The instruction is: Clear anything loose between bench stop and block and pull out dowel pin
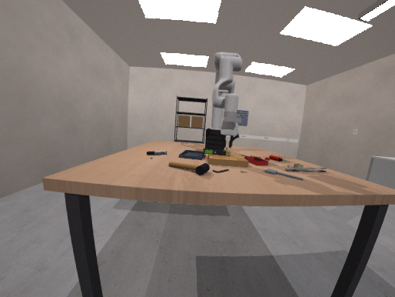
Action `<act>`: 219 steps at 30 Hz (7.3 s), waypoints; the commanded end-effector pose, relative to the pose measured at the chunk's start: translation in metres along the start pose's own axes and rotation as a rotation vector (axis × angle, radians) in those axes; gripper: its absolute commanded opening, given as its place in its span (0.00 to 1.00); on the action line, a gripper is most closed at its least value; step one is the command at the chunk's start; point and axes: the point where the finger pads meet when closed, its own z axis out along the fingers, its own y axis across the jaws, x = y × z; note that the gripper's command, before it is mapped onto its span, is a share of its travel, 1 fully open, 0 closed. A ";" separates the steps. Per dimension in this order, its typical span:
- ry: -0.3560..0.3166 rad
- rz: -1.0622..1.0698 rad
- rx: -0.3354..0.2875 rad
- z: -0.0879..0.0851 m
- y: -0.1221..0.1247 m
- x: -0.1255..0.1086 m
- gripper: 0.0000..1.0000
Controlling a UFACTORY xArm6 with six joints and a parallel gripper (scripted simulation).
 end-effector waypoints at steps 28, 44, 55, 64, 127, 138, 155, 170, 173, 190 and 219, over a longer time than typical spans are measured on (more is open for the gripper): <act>0.004 0.000 0.000 0.018 0.000 0.002 0.28; 0.004 0.000 0.000 0.018 0.000 0.002 0.28; 0.004 0.000 0.000 0.018 0.000 0.002 0.15; 0.004 0.000 0.000 0.018 0.000 0.002 0.08; 0.004 -0.002 0.000 0.018 0.000 0.002 0.00; 0.004 -0.004 0.000 0.018 0.000 0.002 0.00; 0.004 -0.012 0.000 0.018 0.000 0.002 0.00; 0.004 -0.024 0.000 0.018 0.000 0.002 0.00; 0.004 -0.027 0.000 0.018 0.000 0.002 0.00; 0.004 -0.048 0.000 0.018 0.000 0.002 0.00; 0.004 -0.102 -0.001 0.018 0.000 0.002 0.00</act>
